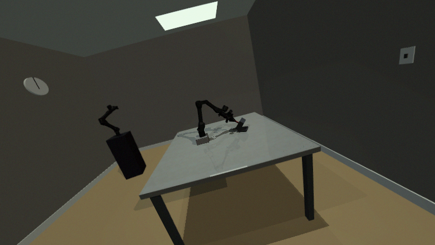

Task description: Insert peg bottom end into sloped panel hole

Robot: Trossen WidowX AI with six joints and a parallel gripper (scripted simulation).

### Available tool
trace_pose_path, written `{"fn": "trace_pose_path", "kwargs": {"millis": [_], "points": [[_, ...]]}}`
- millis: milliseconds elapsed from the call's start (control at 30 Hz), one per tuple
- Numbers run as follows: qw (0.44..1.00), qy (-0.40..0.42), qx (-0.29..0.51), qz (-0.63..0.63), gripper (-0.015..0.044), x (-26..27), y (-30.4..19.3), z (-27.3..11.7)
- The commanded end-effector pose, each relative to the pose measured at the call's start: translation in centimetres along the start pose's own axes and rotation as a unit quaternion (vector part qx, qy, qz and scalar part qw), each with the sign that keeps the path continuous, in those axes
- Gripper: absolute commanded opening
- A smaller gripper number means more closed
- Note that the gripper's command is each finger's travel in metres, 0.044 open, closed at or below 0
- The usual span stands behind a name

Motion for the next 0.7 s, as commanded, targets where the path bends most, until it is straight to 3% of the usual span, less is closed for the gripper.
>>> {"fn": "trace_pose_path", "kwargs": {"millis": [0,667], "points": [[1.0,0.002,0.001,-0.002,0.0,0.2,0.0,0.3],[1.0,0.002,0.001,-0.002,0.0,0.2,0.0,1.6]]}}
Point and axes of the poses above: the point midway between the two fingers, 35 mm back from their tips, its own z axis out along the fingers, its own x axis across the jaws, y = z × x, the point moved 2 cm from there along -z, back along the fingers, and after that the axes turned 15 degrees about z, right-handed, at the moved point
